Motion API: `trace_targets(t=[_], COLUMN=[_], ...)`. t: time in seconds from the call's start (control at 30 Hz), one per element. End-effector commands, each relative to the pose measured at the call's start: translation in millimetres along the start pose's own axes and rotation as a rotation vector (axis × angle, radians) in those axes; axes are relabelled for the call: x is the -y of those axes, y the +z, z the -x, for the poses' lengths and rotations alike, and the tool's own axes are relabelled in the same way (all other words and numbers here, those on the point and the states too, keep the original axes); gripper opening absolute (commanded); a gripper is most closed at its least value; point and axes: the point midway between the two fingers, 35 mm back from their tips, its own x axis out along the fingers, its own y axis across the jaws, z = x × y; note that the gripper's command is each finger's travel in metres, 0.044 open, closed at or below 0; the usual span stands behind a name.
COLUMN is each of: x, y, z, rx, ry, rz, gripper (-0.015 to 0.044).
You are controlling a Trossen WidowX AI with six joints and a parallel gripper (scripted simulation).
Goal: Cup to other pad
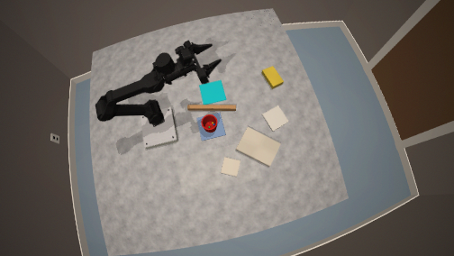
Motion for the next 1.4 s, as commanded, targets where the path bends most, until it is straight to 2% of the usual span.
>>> trace_targets(t=[0.0, 0.07, 0.13, 0.3, 0.53, 0.73, 0.8, 1.37], x=[1.8, 17.1, 41.6, 77.7, 110.9, 121.9, 121.8, 119.6], y=[-3.4, -31.2, -74.5, -137.5, -197.6, -224.4, -226.9, -229.4], z=[-1.5, -10.4, -15.0, -0.4, 48.0, 106.2, 121.3, 124.9], rx=[-0.018, -0.162, -0.398, -0.776, -1.219, -1.504, -1.552, -1.554], ry=[-0.006, -0.043, -0.064, -0.002, 0.246, 0.603, 0.706, 0.71], rz=[0.015, 0.131, 0.299, 0.513, 0.666, 0.668, 0.649, 0.648], gripper=[0.0374, 0.0321, 0.0269, 0.0148, 0.0148, 0.0148, 0.0148, 0.0148])
